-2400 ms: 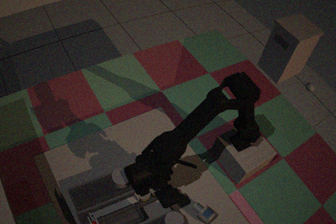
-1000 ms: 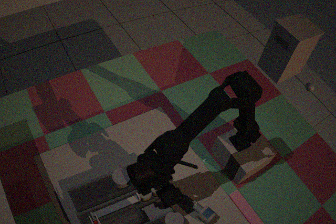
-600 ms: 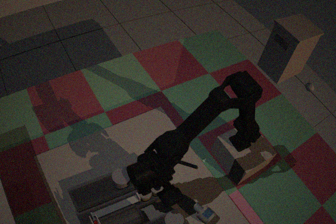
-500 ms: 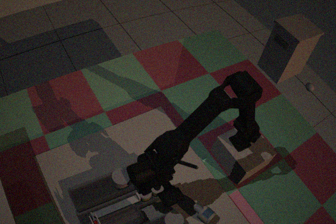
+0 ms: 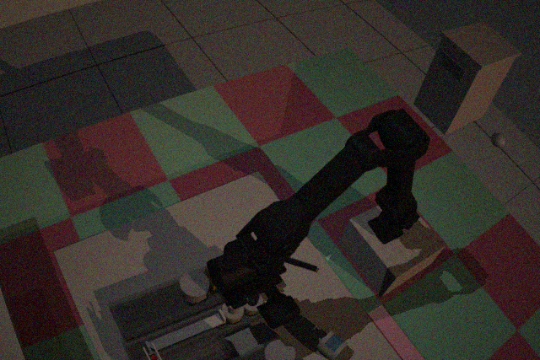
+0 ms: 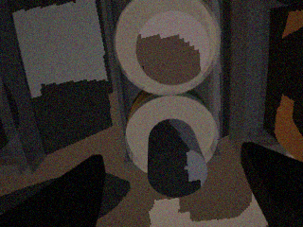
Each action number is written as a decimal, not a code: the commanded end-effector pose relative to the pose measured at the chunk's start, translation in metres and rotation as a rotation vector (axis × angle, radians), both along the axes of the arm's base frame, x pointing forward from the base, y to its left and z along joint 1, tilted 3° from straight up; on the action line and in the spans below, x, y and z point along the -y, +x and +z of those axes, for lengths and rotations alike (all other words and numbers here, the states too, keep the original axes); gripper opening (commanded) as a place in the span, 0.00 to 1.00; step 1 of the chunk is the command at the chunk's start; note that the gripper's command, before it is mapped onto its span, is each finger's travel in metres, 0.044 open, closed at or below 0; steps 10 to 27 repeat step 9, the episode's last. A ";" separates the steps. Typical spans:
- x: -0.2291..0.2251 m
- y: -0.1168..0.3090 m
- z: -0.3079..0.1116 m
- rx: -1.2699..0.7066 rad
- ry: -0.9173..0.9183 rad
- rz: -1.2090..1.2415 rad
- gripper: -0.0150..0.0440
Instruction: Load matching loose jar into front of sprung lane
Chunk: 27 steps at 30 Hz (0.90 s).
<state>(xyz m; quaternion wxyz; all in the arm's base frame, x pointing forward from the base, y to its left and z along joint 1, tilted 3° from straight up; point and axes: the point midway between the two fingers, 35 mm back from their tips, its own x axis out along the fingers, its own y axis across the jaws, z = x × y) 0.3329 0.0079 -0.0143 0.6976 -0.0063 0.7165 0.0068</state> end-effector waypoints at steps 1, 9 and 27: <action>0.000 -0.011 0.001 -0.002 -0.002 0.000 0.78; 0.001 -0.038 0.003 -0.004 -0.002 0.000 0.78; 0.001 -0.038 0.003 -0.004 -0.002 0.000 0.78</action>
